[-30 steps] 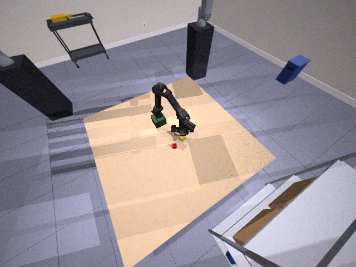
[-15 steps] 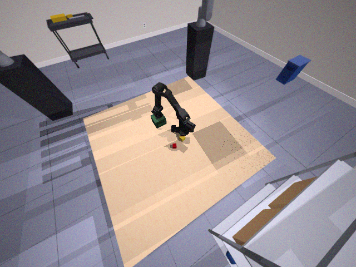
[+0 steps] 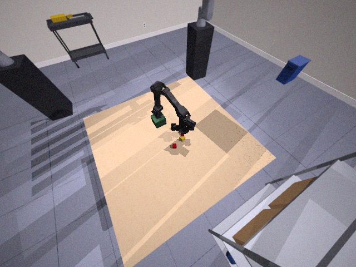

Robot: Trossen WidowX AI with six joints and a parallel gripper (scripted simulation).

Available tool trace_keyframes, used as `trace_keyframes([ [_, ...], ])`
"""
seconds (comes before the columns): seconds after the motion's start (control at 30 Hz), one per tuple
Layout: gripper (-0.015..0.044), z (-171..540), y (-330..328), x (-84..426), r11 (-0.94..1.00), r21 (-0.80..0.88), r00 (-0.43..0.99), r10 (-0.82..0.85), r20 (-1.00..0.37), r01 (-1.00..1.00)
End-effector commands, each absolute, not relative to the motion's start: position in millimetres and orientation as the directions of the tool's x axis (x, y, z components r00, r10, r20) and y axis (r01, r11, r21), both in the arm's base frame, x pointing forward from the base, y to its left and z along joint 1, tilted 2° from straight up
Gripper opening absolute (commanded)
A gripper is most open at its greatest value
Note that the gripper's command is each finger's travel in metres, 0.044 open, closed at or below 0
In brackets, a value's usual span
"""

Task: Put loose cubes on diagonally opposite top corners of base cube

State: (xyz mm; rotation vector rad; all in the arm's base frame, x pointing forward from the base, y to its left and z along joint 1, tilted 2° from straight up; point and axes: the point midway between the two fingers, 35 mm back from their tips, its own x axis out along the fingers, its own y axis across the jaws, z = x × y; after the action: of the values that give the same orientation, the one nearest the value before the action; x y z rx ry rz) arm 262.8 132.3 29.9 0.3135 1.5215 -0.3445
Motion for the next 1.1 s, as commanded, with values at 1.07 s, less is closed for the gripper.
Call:
trace_keyframes([
  [1.07,0.0265,67,46,317,0.563,-0.036,0.023,-0.030,-0.999,-0.825],
])
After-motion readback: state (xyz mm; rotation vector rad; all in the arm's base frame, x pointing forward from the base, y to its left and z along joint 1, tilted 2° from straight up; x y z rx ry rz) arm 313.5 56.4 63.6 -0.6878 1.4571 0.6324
